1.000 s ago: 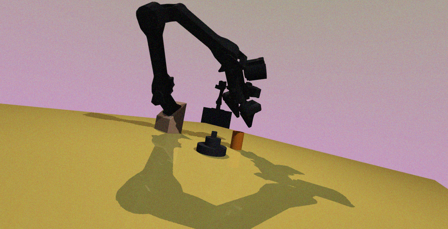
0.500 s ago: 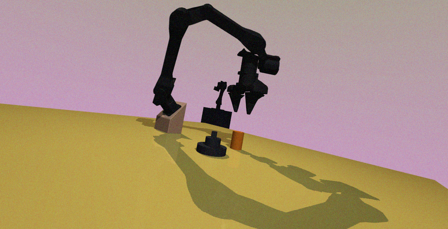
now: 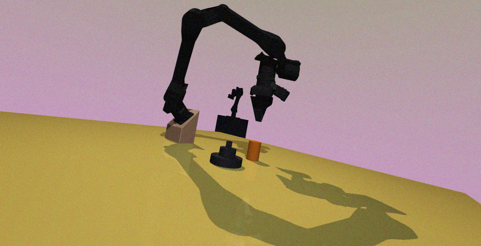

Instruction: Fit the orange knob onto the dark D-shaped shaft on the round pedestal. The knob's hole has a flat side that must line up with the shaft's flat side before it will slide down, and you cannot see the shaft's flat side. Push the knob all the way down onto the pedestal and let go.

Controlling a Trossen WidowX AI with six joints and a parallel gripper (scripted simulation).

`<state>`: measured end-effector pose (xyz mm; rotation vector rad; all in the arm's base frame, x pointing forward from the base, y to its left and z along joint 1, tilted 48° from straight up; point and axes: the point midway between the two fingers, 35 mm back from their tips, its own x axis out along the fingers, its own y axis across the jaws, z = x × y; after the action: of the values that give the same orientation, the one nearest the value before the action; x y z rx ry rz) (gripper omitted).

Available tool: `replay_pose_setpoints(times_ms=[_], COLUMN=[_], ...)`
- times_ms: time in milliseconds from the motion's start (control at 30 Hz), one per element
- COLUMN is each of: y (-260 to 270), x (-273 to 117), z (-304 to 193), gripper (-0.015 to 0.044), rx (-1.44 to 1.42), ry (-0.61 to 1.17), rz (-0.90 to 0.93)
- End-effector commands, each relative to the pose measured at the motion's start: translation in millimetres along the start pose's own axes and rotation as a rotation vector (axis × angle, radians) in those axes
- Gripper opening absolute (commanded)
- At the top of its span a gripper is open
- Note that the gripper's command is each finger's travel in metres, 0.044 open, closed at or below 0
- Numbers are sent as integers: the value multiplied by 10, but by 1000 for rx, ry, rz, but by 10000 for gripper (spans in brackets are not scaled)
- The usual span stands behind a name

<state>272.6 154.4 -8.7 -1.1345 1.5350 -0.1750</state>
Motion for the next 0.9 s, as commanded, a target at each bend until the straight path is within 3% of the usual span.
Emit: replay_pose_setpoints(times_ms=[0,333,467,867], y=[-10,-10,-14,-18], x=[1,21,331,525], z=[3,4,3,5], gripper=[440,440,440,440], rx=[391,402,426,428], ry=[-2,-2,-2,-2], rz=[-7,-7,-8,-9])
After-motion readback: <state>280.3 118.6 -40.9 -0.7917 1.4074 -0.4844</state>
